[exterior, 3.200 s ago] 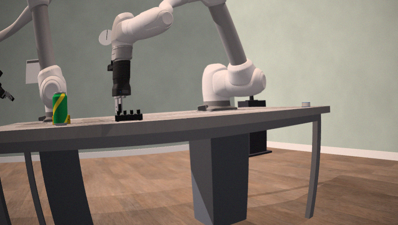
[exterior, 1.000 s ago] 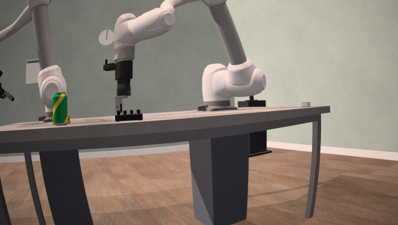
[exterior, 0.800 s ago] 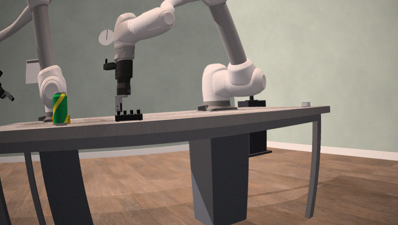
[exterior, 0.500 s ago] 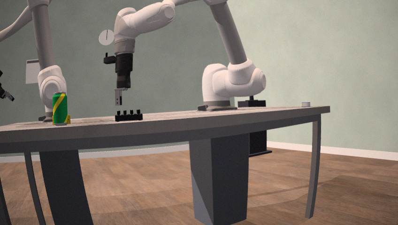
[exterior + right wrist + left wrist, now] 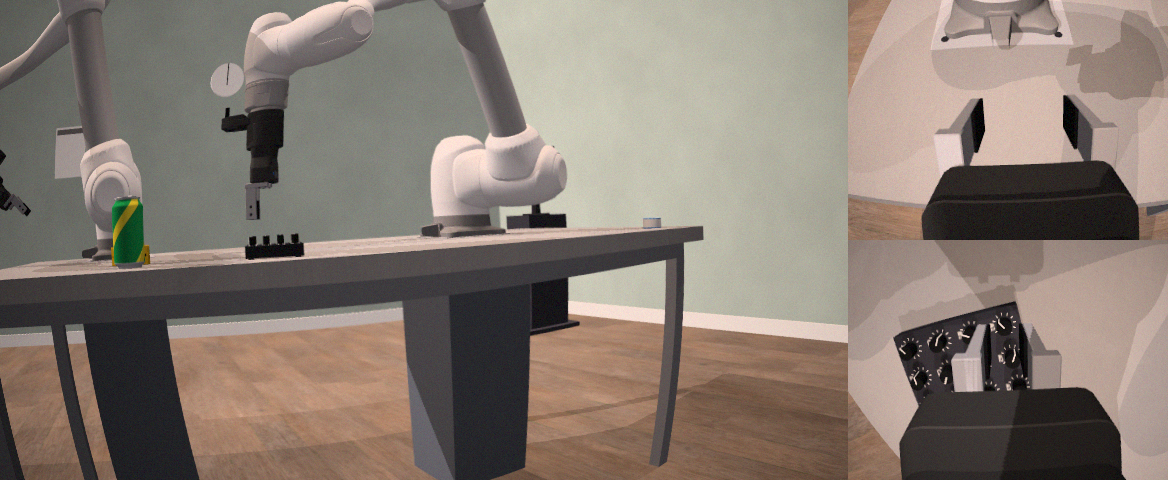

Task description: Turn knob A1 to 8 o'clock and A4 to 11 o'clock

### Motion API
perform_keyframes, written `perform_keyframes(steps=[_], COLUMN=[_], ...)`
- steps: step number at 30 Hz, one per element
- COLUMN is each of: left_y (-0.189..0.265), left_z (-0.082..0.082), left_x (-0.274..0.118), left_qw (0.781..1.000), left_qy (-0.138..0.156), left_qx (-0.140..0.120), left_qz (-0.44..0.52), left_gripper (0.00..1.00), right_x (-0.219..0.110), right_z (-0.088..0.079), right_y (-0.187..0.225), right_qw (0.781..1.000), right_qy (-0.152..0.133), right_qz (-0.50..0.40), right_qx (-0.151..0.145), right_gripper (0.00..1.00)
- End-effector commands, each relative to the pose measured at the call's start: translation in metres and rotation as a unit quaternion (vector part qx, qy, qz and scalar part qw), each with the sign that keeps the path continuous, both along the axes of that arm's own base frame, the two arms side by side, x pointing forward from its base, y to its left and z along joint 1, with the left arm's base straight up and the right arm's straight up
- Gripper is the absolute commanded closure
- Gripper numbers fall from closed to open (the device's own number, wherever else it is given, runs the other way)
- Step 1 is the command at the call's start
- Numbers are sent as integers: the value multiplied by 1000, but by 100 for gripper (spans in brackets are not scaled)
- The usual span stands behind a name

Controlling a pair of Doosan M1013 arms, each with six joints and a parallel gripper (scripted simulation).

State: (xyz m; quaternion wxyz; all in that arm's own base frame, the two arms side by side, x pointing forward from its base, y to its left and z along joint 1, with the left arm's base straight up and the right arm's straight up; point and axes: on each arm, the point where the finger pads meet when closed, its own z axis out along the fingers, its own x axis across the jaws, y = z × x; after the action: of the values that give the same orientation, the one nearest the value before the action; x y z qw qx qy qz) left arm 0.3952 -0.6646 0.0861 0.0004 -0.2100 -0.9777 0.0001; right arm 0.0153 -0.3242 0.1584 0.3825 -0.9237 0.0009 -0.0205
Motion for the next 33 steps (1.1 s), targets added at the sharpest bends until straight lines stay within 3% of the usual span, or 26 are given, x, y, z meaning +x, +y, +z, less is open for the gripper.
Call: perform_keyframes(steps=[1,9,11,20,26,28,29,33], left_y=[3,12,12,28,38,38,44,51], left_z=[3,6,6,11,13,13,14,16], left_x=[2,7,7,13,15,15,16,17], left_qw=[998,975,975,914,862,862,835,795], left_qy=[-1,-1,-1,0,0,0,0,0], left_qx=[-1,-1,-1,-1,-1,-1,-1,-1], left_qz=[67,221,221,406,507,507,550,606], left_gripper=[54,54,54,54,54,54,54,54], right_x=[0,0,0,0,0,0,0,0], right_z=[0,0,0,0,0,0,0,0], right_y=[0,0,0,0,0,0,0,0], right_qw=[1000,1000,1000,1000,1000,1000,1000,1000], right_qy=[0,0,0,0,0,0,0,0], right_qz=[0,0,0,0,0,0,0,0], right_qx=[0,0,0,0,0,0,0,0], right_gripper=[0,0,0,0,0,0,0,0])
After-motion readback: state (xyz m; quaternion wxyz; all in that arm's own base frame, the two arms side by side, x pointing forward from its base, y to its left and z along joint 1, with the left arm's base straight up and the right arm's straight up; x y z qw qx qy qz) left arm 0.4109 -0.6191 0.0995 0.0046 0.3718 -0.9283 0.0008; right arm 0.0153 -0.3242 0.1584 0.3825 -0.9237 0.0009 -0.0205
